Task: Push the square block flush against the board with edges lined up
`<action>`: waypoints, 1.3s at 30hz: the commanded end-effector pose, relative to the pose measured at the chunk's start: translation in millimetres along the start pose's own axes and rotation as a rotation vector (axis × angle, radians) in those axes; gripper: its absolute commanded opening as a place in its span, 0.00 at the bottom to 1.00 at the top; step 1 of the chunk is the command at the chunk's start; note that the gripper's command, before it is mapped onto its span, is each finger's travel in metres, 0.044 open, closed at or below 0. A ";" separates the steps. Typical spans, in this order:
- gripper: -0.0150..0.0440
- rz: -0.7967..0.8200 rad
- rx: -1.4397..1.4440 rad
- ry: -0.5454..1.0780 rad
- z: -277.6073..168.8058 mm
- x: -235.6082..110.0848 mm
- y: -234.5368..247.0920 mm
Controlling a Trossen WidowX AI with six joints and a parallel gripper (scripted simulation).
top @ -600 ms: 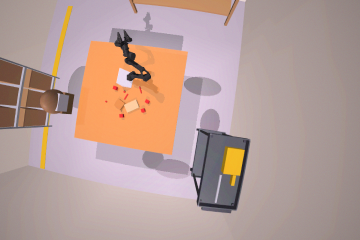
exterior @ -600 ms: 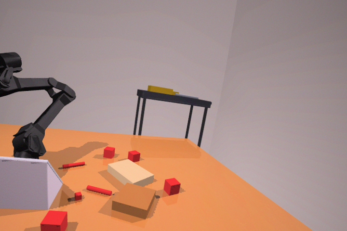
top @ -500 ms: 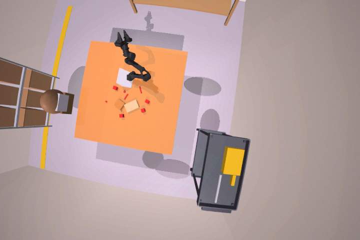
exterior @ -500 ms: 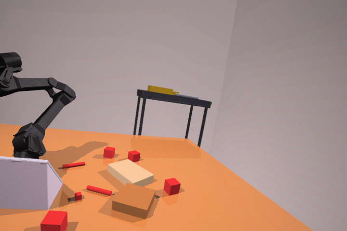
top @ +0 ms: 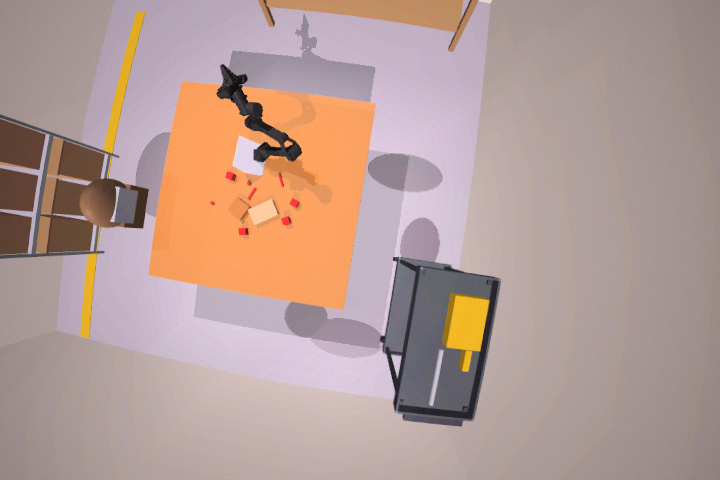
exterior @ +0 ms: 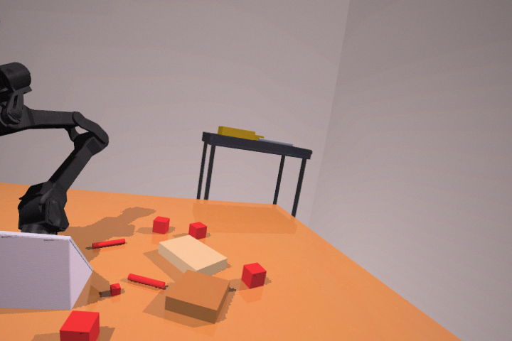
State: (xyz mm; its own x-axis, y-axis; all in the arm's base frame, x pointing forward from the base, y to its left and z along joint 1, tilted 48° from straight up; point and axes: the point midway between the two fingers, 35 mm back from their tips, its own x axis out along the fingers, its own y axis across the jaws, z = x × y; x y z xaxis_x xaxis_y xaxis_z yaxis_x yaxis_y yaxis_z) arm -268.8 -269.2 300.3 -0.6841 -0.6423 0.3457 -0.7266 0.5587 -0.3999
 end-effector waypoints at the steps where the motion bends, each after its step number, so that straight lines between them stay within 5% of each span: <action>1: 0.25 -0.044 0.066 -0.092 22.4 4.3 -18.4; 20: 0.25 -0.173 0.337 -0.514 117.0 -16.9 -100.7; 39: 0.25 -0.180 0.530 -1.097 208.1 -107.8 -186.9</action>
State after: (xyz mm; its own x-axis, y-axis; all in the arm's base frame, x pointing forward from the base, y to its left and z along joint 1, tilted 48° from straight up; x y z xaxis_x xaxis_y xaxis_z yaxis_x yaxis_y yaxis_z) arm -65.5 -410.7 168.0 -0.0361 -0.9464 -0.3211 -0.5417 0.2885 -0.7895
